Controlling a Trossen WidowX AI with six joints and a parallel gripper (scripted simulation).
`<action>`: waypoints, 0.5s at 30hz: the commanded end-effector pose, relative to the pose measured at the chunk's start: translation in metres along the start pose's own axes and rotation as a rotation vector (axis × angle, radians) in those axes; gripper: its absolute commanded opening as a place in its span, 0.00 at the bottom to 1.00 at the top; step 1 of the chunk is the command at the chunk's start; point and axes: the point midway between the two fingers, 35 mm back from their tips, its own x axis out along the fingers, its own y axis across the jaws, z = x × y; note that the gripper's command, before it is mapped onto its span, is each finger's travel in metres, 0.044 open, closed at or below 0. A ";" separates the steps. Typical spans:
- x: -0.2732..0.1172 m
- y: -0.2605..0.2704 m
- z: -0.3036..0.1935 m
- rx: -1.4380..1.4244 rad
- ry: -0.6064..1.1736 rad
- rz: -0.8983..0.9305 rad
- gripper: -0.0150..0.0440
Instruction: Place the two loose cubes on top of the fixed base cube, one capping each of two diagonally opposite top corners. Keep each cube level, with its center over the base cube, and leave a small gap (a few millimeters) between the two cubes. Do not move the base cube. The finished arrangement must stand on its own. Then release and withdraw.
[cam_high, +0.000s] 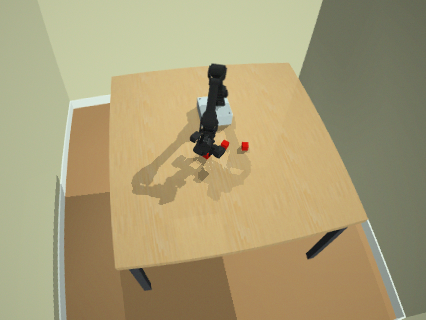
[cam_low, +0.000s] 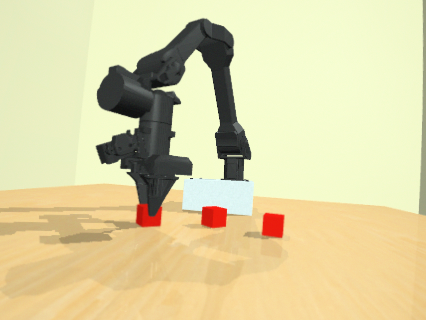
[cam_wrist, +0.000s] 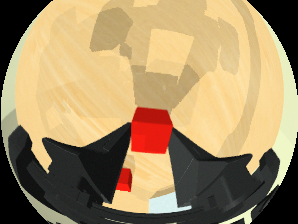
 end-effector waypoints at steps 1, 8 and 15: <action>0.002 0.000 -0.002 -0.003 0.006 0.001 0.43; -0.008 0.000 0.000 -0.003 0.006 0.001 0.43; -0.030 0.002 0.002 -0.003 0.006 0.001 0.43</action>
